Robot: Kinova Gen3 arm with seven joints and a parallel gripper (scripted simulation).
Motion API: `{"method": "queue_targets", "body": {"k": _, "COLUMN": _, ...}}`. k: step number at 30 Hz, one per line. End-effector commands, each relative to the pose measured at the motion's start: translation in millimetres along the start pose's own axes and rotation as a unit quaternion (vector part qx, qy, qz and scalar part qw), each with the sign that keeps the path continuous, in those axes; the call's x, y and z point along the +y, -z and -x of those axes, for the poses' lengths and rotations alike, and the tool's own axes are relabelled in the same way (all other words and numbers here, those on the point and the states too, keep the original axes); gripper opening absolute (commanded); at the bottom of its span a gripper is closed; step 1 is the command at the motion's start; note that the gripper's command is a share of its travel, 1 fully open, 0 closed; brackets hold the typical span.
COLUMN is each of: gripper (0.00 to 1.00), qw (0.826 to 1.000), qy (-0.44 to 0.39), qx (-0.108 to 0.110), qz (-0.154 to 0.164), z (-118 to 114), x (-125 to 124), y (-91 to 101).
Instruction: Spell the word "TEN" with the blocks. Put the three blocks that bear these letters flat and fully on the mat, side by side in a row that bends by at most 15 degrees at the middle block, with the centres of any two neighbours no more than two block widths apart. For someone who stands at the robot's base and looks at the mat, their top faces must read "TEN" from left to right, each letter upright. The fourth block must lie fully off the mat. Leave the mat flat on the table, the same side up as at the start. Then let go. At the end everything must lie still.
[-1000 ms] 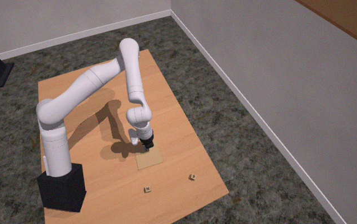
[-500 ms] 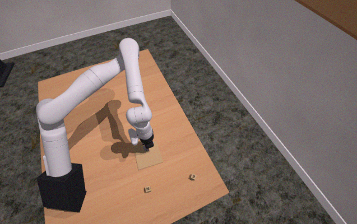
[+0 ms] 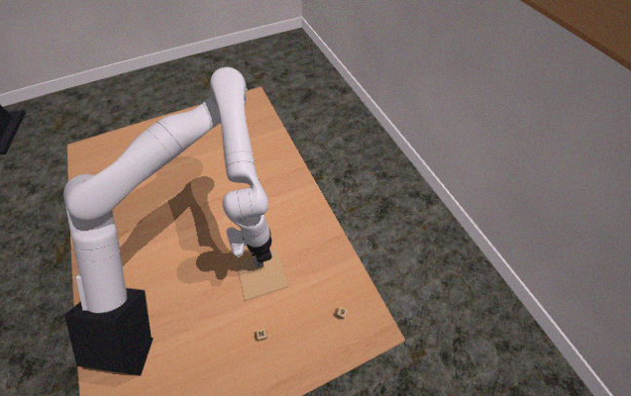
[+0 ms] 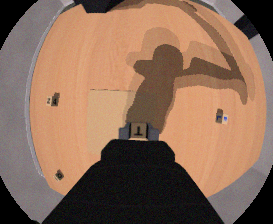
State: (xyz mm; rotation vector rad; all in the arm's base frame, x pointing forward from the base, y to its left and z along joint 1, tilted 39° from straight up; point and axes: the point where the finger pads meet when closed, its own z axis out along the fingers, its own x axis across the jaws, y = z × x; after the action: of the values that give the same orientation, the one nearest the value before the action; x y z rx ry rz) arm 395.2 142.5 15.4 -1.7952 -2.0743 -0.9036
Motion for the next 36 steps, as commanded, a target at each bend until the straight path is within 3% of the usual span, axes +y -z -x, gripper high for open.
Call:
{"method": "queue_targets", "body": {"k": 1, "gripper": 0.49, "qw": 1.0, "qy": 0.0, "qx": 0.0, "qz": 0.001, "z": 0.2, "x": 0.5, "y": 0.6}}
{"method": "queue_targets", "body": {"k": 36, "gripper": 0.49, "qw": 1.0, "qy": 0.0, "qx": 0.0, "qz": 0.001, "z": 0.2, "x": 0.5, "y": -3.5}}
